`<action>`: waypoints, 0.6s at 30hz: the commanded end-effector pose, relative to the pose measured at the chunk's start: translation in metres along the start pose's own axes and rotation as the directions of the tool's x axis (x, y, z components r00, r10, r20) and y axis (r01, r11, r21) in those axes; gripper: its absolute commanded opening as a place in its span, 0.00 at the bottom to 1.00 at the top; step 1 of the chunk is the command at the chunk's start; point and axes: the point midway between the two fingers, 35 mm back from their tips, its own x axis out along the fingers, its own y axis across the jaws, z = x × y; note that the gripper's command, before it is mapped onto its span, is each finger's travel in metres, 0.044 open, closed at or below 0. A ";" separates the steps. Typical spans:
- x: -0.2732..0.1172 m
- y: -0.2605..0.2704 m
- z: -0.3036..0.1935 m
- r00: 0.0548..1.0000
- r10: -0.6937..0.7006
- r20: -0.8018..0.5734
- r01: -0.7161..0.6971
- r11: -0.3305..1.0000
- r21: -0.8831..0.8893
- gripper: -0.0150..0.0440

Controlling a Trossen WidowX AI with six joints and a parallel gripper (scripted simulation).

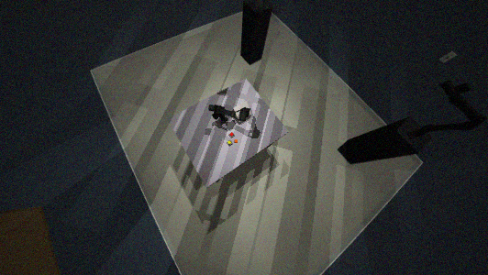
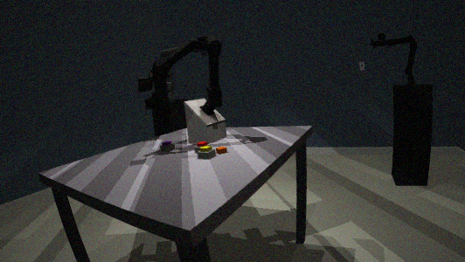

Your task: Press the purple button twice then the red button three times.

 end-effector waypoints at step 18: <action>-0.004 0.191 -0.007 1.000 0.007 0.006 -0.007 1.000 -0.018 0.29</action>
